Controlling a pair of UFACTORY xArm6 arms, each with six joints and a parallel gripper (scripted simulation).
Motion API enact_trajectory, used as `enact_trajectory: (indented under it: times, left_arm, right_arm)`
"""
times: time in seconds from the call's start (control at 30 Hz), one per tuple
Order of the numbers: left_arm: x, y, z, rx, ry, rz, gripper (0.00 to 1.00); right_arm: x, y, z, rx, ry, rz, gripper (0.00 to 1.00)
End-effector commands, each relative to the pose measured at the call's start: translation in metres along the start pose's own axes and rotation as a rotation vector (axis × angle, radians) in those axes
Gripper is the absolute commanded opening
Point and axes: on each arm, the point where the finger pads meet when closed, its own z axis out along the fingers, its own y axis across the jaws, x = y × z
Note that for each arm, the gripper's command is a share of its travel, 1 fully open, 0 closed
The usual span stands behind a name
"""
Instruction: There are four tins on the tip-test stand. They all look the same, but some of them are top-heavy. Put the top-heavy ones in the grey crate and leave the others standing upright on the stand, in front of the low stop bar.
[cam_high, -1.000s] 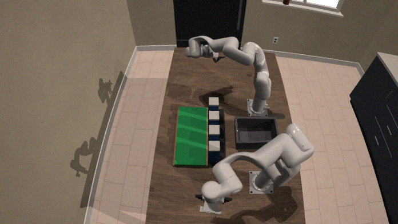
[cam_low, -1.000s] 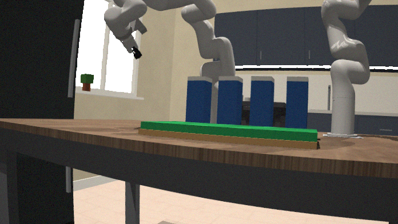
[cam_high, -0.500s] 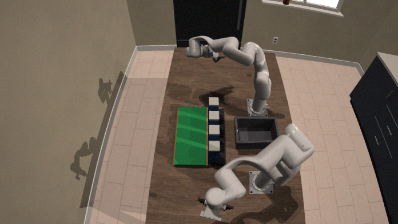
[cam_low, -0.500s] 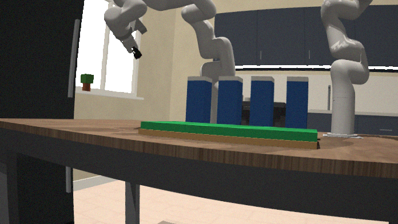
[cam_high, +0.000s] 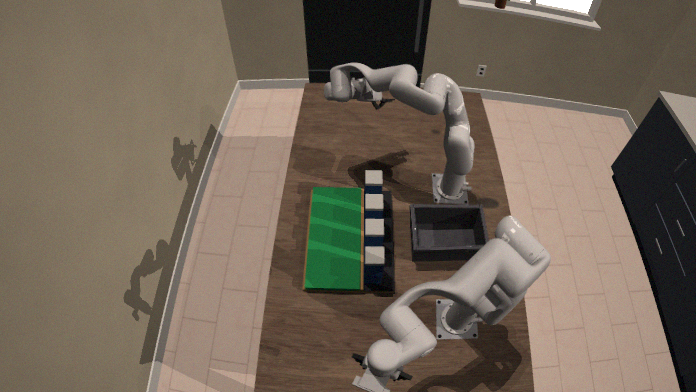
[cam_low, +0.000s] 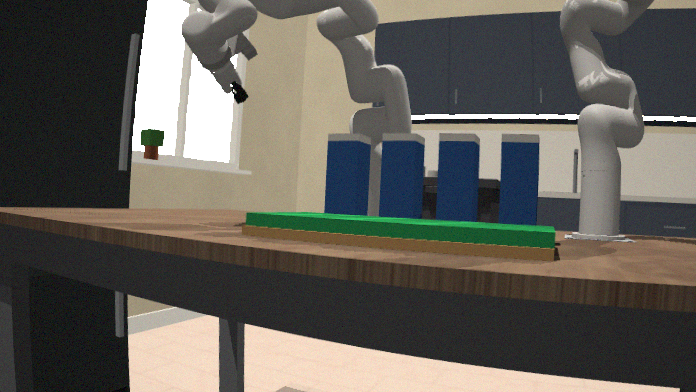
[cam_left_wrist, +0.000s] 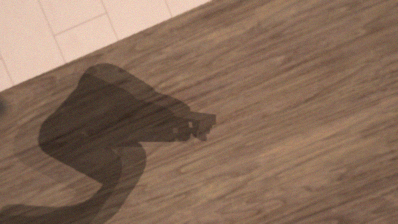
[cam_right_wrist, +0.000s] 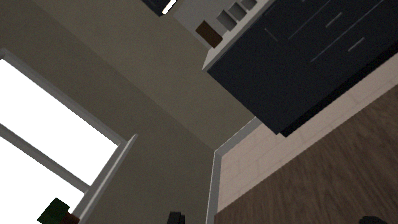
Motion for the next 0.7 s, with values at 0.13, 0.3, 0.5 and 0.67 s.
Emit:
enact_trajectory:
  times: [0.13, 0.3, 0.5, 0.67]
  left_arm:
    - [0.014, -0.015, 0.002, -0.011, 0.022, 0.094, 1.0]
    - [0.022, -0.024, 0.004, -0.013, 0.033, 0.149, 1.0]
    - [0.028, -0.032, 0.005, -0.015, 0.042, 0.193, 1.0]
    - [0.035, -0.042, 0.007, -0.016, 0.054, 0.249, 1.0]
  right_arm:
    - [0.001, -0.001, -0.001, -0.002, -0.003, 0.003, 1.0]
    - [0.001, -0.001, -0.001, -0.002, -0.003, 0.003, 1.0]
    - [0.001, -0.001, -0.001, -0.002, -0.003, 0.003, 1.0]
    - [0.001, -0.001, -0.001, -0.002, -0.003, 0.003, 1.0]
